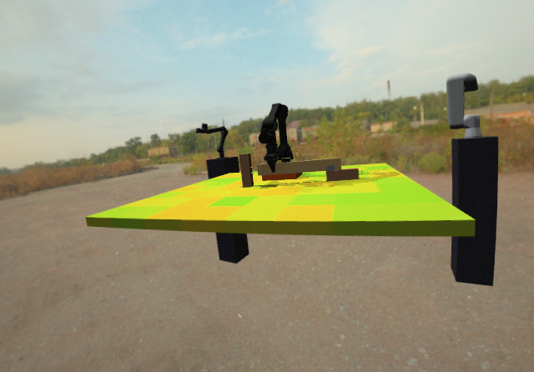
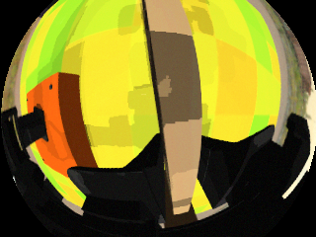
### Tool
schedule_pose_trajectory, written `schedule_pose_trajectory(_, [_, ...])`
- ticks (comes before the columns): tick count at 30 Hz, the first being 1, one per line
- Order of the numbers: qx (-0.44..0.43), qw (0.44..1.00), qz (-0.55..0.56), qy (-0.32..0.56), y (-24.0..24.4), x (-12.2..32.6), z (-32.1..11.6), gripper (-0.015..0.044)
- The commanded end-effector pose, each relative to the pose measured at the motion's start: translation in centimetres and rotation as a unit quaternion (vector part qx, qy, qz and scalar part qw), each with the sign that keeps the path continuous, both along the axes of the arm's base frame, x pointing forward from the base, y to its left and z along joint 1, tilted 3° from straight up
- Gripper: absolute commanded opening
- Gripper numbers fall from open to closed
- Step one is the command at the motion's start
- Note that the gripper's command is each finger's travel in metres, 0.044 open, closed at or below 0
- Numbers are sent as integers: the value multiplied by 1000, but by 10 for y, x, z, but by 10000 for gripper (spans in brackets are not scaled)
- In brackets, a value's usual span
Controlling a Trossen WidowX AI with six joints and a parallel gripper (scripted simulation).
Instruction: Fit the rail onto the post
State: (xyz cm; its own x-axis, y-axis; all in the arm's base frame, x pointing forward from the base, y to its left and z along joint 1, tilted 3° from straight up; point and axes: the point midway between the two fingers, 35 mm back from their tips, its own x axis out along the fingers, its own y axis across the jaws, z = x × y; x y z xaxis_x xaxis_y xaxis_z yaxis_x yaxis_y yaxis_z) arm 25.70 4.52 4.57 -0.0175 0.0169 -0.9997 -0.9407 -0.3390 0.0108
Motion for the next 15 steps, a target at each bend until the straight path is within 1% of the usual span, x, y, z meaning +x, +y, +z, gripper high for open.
schedule_pose_trajectory(1, [0, 1000, 1, -1, 0, 0, -1, 0])
schedule_pose_trajectory(15, [0, 1000, 1, -1, 0, 0, 2, 0])
